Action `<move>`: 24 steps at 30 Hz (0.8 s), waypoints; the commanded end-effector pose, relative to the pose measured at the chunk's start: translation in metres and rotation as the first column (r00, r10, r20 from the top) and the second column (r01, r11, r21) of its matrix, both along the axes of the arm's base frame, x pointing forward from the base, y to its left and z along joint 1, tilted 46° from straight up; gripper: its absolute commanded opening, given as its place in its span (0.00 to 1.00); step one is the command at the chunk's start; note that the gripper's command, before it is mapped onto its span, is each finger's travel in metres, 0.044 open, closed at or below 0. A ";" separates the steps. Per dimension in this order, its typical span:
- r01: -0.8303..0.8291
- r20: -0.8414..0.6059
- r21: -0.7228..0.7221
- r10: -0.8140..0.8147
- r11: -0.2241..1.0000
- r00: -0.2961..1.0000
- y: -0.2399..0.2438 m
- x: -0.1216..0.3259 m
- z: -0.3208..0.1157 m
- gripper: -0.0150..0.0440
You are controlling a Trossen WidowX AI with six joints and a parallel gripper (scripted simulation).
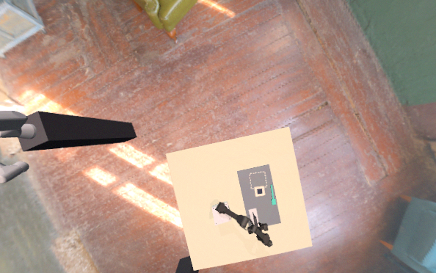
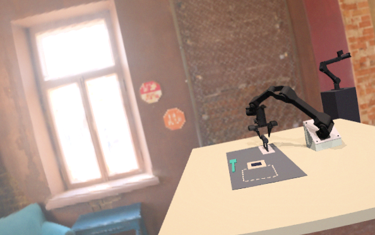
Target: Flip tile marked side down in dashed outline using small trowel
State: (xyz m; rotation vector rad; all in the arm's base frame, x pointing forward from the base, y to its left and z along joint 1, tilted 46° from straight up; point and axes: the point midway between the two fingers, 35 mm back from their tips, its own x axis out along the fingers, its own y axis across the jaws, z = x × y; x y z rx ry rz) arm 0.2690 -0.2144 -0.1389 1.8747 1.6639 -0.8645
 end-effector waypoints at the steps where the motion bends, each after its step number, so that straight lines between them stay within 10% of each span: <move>1: 0.005 -0.010 0.016 -0.004 1.000 1.000 0.008 -0.001 -0.006 0.71; 24: 0.005 -0.010 0.016 -0.004 1.000 1.000 0.009 -0.001 -0.007 0.47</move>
